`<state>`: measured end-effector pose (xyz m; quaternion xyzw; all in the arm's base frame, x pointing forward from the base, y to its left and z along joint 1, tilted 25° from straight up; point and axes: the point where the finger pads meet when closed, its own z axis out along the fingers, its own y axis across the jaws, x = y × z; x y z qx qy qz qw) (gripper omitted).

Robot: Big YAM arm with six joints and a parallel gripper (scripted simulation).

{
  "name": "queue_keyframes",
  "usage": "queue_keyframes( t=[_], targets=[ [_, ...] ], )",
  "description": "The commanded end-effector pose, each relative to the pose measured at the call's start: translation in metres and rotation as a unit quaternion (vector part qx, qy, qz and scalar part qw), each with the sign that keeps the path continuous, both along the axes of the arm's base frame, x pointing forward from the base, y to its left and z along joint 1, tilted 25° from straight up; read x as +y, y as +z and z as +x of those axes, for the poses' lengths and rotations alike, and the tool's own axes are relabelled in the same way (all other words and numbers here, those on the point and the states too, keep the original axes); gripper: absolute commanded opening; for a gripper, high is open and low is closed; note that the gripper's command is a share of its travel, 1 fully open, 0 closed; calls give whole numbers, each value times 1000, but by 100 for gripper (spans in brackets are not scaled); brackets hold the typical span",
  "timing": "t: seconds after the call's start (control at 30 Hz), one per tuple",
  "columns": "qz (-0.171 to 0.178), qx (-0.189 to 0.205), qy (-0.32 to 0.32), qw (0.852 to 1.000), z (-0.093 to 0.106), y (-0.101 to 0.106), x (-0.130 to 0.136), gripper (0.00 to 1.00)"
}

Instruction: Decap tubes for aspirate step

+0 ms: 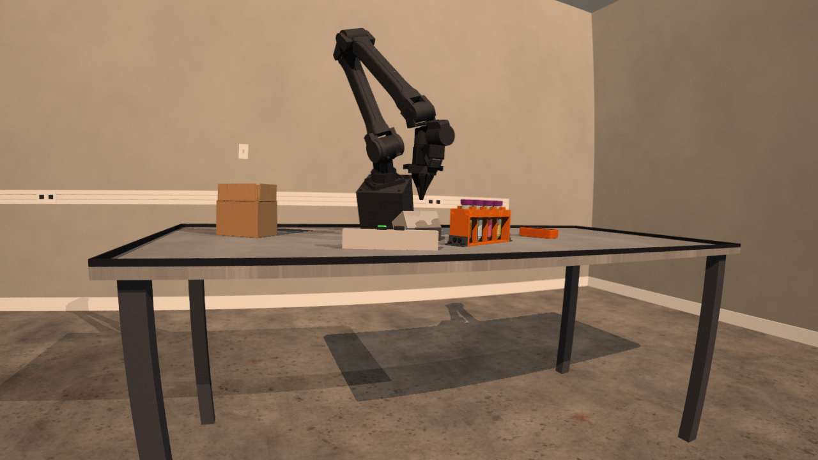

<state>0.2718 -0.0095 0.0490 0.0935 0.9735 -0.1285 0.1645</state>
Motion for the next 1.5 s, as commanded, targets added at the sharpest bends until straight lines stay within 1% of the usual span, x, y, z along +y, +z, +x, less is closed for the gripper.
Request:
queue_keyframes(
  t=[0.0, 0.07, 0.13, 0.23, 0.3, 0.37, 0.4, 0.43, 0.47, 0.57, 0.6, 0.7, 0.73, 0.77, 0.83, 0.9, 1.27, 1.47],
  targets=[
    [0, -24, 15, 1000, -4, 2, -15, 0],
    [0, -24, 15, 1000, -15, -6, -24, 0],
    [0, -24, 15, 1000, -15, -6, -24, 0],
    [-1, -24, 15, 1000, -30, -18, -37, 0],
    [-1, -24, 15, 1000, -30, -18, -37, 0],
    [-1, -44, 15, 999, -12, -1, -37, 0],
    [-1, -42, 18, 999, -12, -2, -35, 0],
    [-1, -38, 20, 999, -14, -4, -34, 0],
    [-1, -23, 15, 1000, -24, -13, -34, 0],
    [-1, -23, 15, 1000, -24, -13, -34, 0],
    [-1, -11, 15, 1000, -32, -26, -37, 0],
    [-1, -11, 15, 1000, -31, -29, -38, 0],
    [-2, -15, 15, 1000, -26, -28, -39, 0],
    [-1, -12, 15, 1000, -28, -34, -40, 0],
    [-1, -11, 15, 1000, -27, -40, -42, 0],
    [-2, -20, 15, 1000, -18, -33, -42, 0],
    [-1, -22, 15, 1000, -19, -31, -39, 0],
    [-2, -30, 17, 999, -11, -23, -40, 0]
  ],
)
